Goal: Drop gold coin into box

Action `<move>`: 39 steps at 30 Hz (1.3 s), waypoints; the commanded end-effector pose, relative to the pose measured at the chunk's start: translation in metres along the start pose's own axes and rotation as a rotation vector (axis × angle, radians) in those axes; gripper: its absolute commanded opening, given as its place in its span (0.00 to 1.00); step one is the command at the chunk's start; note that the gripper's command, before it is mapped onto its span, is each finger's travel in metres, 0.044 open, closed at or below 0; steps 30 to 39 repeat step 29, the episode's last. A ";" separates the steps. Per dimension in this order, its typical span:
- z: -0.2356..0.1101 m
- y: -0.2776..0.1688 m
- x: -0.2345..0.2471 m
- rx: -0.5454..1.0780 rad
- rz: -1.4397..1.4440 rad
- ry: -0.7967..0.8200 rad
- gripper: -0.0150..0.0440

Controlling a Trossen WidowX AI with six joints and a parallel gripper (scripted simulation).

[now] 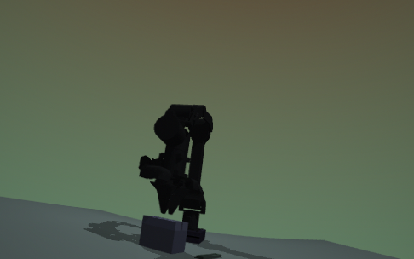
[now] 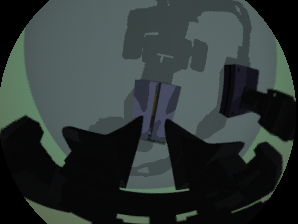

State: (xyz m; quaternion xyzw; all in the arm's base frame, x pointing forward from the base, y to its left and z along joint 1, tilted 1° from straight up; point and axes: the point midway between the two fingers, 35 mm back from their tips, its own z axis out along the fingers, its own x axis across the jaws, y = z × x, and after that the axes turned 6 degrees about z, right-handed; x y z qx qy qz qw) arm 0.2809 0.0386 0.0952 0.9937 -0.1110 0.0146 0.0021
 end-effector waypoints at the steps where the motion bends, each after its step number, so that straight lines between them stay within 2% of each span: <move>1: 0.000 0.000 0.000 0.000 0.000 0.001 0.53; 4: 0.000 0.000 0.000 0.000 0.000 0.001 0.53; 15: -0.025 0.000 0.000 -0.001 0.000 -0.002 1.00; 18: -0.054 0.001 -0.003 -0.003 0.000 -0.009 1.00; 20: -0.061 0.002 -0.004 -0.004 0.000 -0.010 1.00; 39: -0.061 0.002 -0.004 -0.004 0.000 -0.010 1.00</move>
